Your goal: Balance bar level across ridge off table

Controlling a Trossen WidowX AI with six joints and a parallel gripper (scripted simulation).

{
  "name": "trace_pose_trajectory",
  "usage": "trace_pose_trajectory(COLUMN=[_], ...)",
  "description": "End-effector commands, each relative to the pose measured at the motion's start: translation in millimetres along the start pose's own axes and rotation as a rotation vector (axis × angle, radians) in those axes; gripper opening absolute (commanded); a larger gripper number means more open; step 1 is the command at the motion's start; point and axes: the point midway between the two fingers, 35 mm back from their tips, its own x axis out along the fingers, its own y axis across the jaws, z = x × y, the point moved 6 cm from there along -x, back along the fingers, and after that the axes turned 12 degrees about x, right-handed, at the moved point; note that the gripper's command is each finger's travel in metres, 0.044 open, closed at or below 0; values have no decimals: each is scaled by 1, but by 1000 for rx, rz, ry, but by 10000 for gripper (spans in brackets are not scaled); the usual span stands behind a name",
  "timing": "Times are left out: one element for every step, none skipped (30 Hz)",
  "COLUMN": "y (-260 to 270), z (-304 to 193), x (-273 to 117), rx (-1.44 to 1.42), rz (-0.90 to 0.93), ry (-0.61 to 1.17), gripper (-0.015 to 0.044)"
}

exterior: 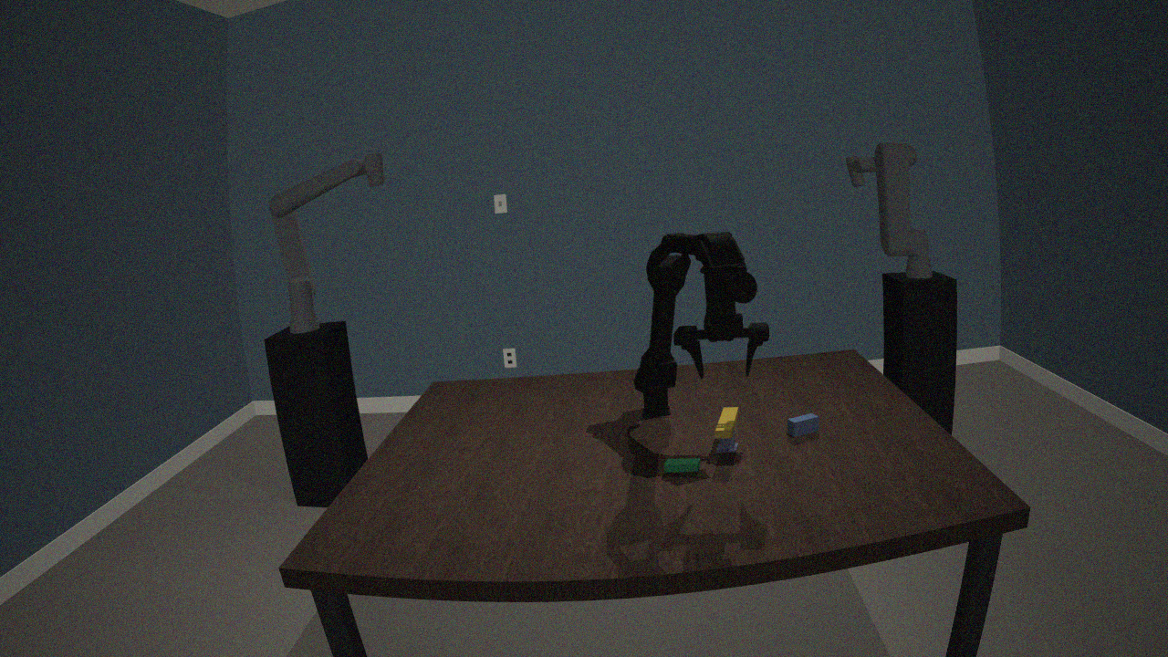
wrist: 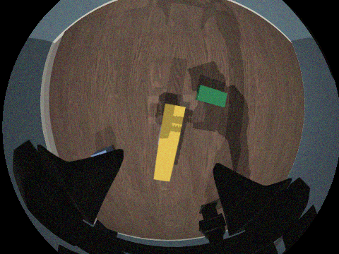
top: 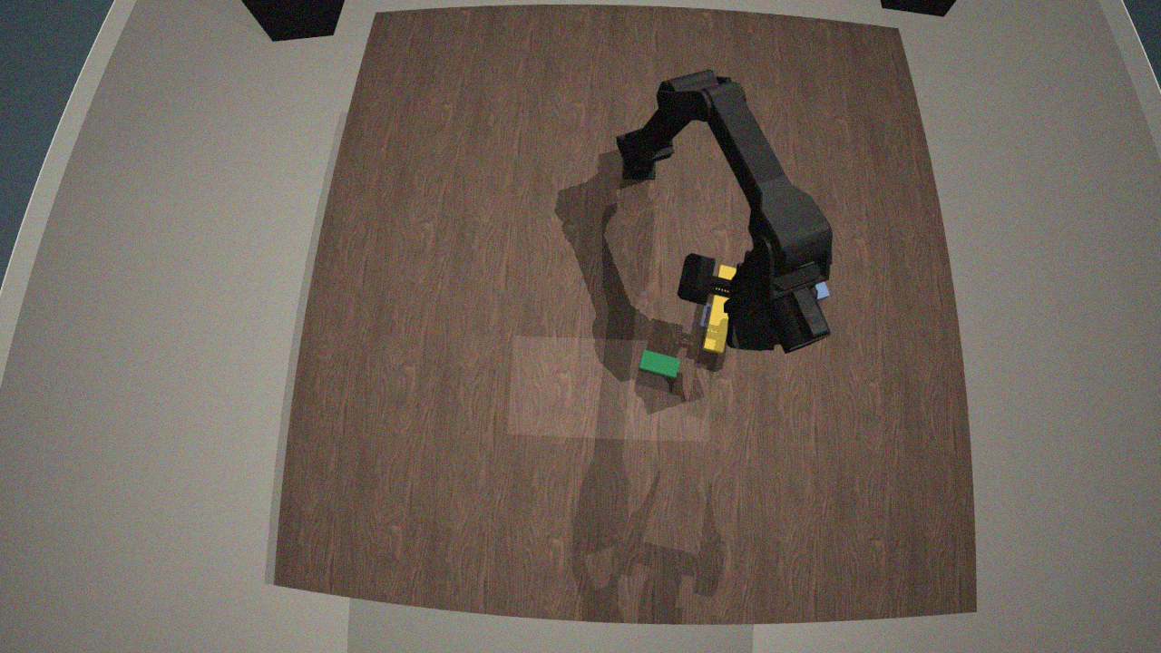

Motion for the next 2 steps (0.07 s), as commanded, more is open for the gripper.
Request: trace_pose_trajectory(y=[1,1], z=[0,0], x=[2,2], rx=[0,0], rz=[-6,-6], ry=[7,7], gripper=[440,440])
